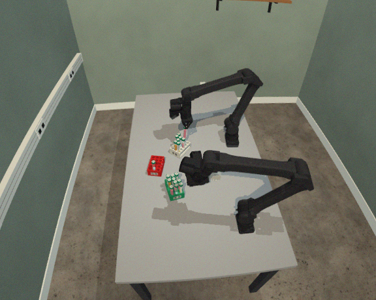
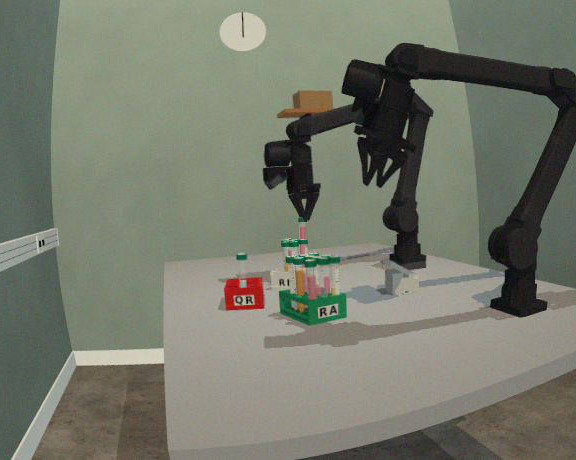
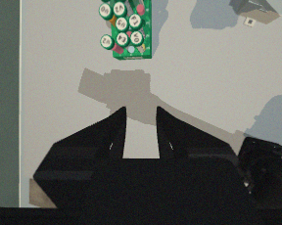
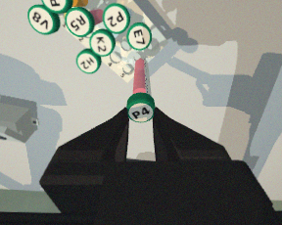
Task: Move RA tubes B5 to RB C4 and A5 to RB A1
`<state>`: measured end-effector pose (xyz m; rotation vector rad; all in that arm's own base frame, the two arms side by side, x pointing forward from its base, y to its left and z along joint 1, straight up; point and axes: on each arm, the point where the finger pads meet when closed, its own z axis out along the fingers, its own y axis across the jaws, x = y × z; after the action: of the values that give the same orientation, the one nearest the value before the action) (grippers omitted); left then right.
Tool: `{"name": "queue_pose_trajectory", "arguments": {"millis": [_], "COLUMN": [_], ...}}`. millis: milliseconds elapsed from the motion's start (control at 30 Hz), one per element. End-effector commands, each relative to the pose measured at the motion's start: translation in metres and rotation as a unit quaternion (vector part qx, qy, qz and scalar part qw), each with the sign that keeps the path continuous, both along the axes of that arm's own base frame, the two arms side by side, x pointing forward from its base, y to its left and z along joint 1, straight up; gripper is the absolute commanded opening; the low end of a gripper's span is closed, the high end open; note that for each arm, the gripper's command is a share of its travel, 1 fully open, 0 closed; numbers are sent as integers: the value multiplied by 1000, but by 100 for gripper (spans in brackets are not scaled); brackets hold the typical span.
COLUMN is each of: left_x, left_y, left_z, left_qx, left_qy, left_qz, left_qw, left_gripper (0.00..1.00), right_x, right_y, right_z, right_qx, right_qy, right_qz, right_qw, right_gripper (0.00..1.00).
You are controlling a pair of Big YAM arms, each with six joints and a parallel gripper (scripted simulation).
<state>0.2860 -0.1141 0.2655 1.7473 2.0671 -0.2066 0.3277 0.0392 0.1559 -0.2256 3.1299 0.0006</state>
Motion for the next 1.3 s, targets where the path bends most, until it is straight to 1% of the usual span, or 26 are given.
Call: {"name": "queue_pose_trajectory", "arguments": {"millis": [0,33,67,100,367,467,667,767,867,967,1067,1167,1200,1267], "left_x": [7,7,7,7,7,7,7,7,7,7,7,7,7,7], "left_y": [-1,-1,-1,-1,-1,-1,-1,-1,-1,-1,-1,-1,-1,-1], "left_z": [16,16,16,16,16,16,16,16,16,16,16,16,16,16], "left_qx": [-4,-4,-4,-4,-4,-4,-4,-4,-4,-4,-4,-4,-4,-4], "left_qy": [-18,-18,-18,-18,-18,-18,-18,-18,-18,-18,-18,-18,-18,-18], "left_qz": [0,0,0,0,0,0,0,0,0,0,0,0,0,0], "left_qw": [1000,1000,1000,1000,1000,1000,1000,1000,1000,1000,1000,1000,1000,1000], "left_gripper": [30,30,30,30,30,30,30,30,30,30,30,30,30,30], "right_x": [3,3,20,22,3,10,2,10,4,7,2,4,20,20], "right_y": [6,6,9,9,7,8,7,8,7,7,7,7,9,9], "right_z": [-5,-5,14,15,-9,-2,-11,-5,-11,-9,-15,-14,3,1], "right_qx": [0,0,3,3,0,1,0,1,0,1,0,0,3,3], "right_qy": [0,0,-22,-26,1,-10,1,-9,-1,-6,1,-1,-23,-22], "right_qz": [2,2,3,2,2,2,3,3,3,3,3,3,3,3], "right_qw": [1000,1000,1000,1000,1000,1000,1000,1000,1000,1000,1000,1000,1000,1000], "right_gripper": [0,0,0,0,0,0,0,0,0,0,0,0,0,0]}}
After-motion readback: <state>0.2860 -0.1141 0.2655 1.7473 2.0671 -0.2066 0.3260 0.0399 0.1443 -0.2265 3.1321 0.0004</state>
